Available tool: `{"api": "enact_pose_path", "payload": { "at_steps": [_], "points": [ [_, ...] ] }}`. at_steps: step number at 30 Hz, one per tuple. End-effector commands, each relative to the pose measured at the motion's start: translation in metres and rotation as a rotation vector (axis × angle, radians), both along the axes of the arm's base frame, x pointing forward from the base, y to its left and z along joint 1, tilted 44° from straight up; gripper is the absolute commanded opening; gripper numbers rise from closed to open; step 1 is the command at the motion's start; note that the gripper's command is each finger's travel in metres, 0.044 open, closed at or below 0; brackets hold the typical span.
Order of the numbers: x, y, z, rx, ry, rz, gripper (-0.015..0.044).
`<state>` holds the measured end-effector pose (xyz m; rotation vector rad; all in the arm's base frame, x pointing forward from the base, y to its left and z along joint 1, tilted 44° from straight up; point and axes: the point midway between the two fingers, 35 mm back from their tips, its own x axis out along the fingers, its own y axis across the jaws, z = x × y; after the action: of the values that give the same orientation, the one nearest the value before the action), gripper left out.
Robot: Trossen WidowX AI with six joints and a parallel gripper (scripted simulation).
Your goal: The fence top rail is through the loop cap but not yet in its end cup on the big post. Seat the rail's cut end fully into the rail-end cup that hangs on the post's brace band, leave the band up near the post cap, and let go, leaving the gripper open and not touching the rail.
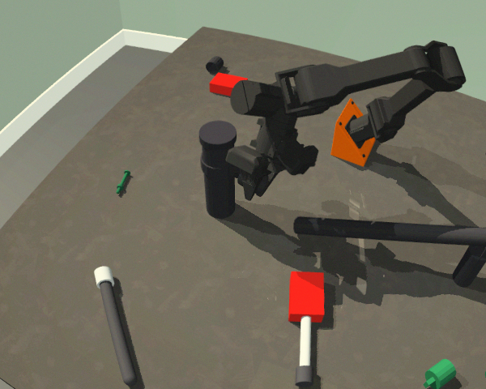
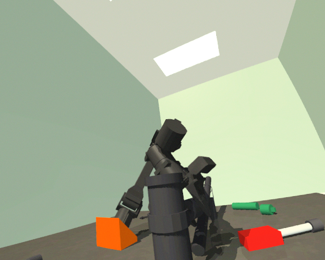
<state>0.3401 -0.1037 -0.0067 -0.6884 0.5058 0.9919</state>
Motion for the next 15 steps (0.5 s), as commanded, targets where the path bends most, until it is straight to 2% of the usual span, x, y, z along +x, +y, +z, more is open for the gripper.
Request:
{"api": "enact_pose_path", "payload": {
  "at_steps": [1, 15],
  "points": [
    [-0.0042, -0.0013, 0.0002, -0.002, -0.033, 0.031, 0.0000],
    [-0.0126, -0.0016, 0.0003, 0.001, -0.095, 0.097, 0.0000]
  ]
}}
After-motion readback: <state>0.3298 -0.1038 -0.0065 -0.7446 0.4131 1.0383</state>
